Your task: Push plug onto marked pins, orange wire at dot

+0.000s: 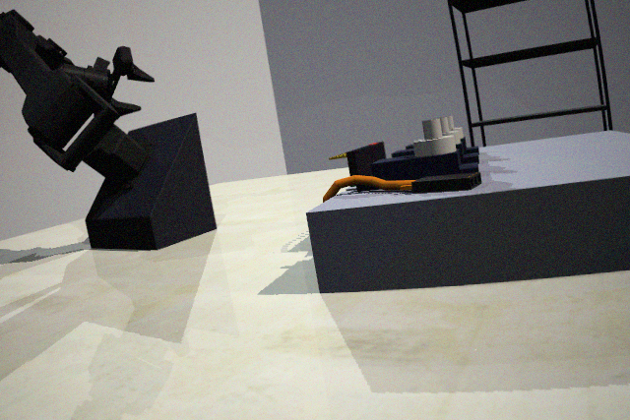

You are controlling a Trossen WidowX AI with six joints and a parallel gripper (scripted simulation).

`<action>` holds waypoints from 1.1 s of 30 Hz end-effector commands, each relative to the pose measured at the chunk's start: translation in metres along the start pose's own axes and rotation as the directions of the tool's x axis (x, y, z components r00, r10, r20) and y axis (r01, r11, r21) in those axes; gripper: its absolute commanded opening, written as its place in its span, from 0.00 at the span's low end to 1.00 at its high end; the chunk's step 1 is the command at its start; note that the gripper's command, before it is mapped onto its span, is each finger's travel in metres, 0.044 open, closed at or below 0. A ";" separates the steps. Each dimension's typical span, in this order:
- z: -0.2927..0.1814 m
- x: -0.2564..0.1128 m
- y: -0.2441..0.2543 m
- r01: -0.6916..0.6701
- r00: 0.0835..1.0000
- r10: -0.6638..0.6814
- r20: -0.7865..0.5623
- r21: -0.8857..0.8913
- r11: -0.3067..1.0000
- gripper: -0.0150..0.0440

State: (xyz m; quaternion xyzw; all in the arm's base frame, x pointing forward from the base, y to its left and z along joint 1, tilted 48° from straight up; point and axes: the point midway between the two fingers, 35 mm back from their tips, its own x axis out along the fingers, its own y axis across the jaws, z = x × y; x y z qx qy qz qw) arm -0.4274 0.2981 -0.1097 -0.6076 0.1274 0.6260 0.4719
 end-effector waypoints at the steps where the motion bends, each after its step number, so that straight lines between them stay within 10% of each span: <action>1: 0.000 0.000 0.000 0.000 1.000 0.000 0.000 0.001 1.000 0.89; 11: 0.011 0.002 -0.026 -0.006 1.000 0.006 0.000 0.052 0.999 0.45; 33: 0.030 0.005 -0.101 -0.021 1.000 0.023 -0.009 0.172 0.985 0.45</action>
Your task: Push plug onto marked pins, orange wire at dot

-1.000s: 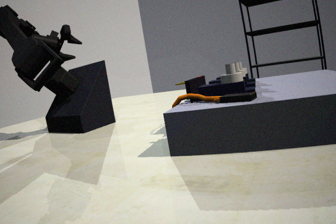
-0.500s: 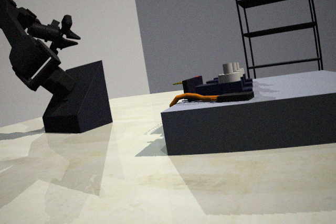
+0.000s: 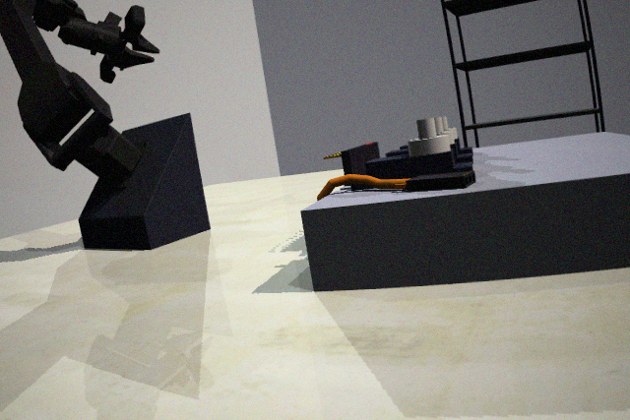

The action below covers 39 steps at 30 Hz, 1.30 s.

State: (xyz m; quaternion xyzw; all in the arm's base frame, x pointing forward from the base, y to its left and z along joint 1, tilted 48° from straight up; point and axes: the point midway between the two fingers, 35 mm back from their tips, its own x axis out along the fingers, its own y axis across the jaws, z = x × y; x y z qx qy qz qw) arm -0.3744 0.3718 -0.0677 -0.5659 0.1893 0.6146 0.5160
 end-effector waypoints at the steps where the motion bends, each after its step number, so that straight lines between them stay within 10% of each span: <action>1: 0.001 0.000 -0.007 -0.003 1.000 0.003 -0.003 0.003 1.000 0.45; 39: 0.033 -0.001 -0.139 -0.002 1.000 -0.004 0.026 0.228 0.974 0.45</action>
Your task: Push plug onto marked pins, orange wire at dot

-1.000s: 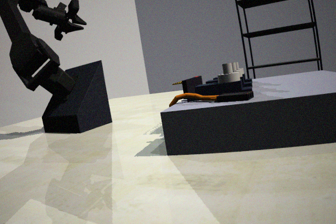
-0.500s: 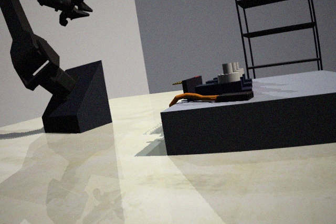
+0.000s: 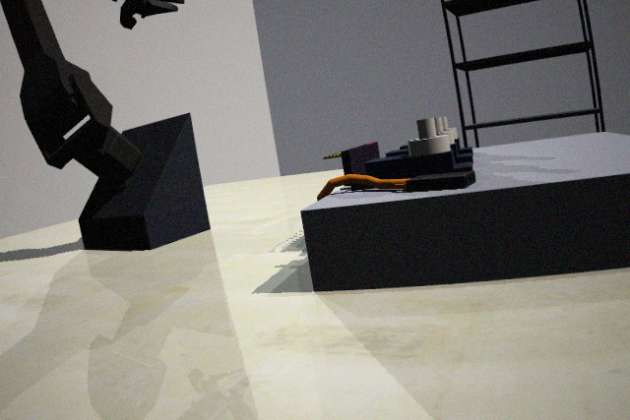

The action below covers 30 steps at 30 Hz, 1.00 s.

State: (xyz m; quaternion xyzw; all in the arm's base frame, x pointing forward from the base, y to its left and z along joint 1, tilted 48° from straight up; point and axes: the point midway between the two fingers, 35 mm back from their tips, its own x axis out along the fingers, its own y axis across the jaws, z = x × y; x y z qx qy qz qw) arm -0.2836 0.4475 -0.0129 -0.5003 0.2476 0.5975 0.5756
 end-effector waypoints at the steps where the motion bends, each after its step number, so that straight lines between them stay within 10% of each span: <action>1: 0.005 0.000 -0.016 0.000 1.000 0.000 0.003 0.024 1.000 0.45; 30: 0.029 -0.008 -0.159 0.025 0.998 -0.040 0.055 0.256 0.966 0.45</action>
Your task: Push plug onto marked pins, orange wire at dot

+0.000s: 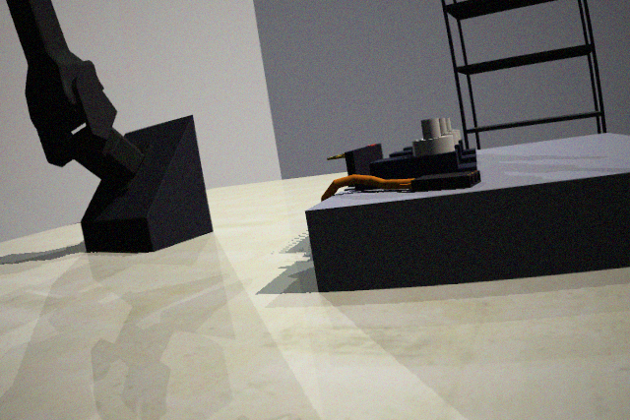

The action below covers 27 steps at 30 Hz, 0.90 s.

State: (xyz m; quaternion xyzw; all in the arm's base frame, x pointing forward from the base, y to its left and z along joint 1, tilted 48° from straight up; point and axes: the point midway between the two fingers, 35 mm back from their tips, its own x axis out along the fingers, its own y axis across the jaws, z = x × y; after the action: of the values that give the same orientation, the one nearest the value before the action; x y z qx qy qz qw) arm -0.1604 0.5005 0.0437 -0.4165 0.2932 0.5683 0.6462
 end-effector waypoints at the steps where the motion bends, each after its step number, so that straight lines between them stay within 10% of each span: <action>1: 0.005 -0.001 -0.020 0.003 1.000 -0.003 0.009 0.028 1.000 0.45; 27: 0.025 -0.018 -0.152 0.054 0.994 -0.077 0.084 0.241 0.969 0.45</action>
State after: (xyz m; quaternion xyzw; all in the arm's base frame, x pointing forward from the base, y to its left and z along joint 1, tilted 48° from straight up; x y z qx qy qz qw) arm -0.0319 0.5141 0.0968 -0.3284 0.3137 0.5300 0.7161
